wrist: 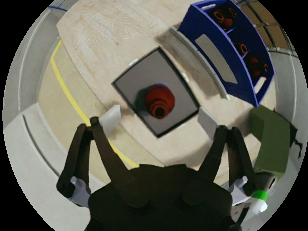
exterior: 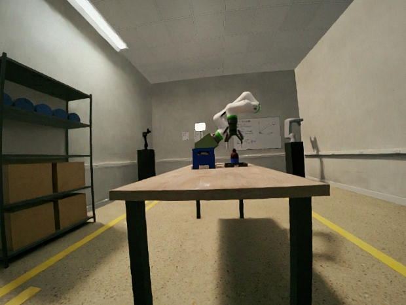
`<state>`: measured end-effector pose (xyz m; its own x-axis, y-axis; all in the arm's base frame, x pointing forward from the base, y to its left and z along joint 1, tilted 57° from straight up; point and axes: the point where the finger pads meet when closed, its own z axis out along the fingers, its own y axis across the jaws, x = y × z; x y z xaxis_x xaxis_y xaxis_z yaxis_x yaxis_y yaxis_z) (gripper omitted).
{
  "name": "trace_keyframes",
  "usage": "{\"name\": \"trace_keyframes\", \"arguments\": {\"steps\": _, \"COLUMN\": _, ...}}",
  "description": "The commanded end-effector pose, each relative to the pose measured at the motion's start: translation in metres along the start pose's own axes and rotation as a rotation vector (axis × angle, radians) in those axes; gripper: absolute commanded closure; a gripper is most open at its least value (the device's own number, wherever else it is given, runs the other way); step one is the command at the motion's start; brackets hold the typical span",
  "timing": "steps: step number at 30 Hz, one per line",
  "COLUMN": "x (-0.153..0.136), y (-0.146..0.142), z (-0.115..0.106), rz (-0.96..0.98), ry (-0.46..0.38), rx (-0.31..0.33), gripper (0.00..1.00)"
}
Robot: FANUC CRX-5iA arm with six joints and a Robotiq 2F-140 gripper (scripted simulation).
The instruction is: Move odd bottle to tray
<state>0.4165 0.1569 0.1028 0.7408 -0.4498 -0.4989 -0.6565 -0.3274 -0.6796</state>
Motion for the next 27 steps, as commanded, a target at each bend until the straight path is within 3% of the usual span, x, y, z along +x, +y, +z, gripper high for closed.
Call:
{"name": "trace_keyframes", "arguments": {"steps": 1, "x": 0.0, "y": 0.0, "z": -0.001, "rz": 0.0, "ry": 0.001, "rx": 0.0, "gripper": 0.0}}
{"name": "trace_keyframes", "arguments": {"steps": 19, "x": 0.0, "y": 0.0, "z": -0.017, "rz": 0.0, "ry": 0.001, "rx": 0.0, "gripper": 0.0}}
{"name": "trace_keyframes", "arguments": {"steps": 27, "x": 0.0, "y": 0.0, "z": -0.036, "rz": 0.0, "ry": 0.001, "rx": 0.0, "gripper": 0.0}}
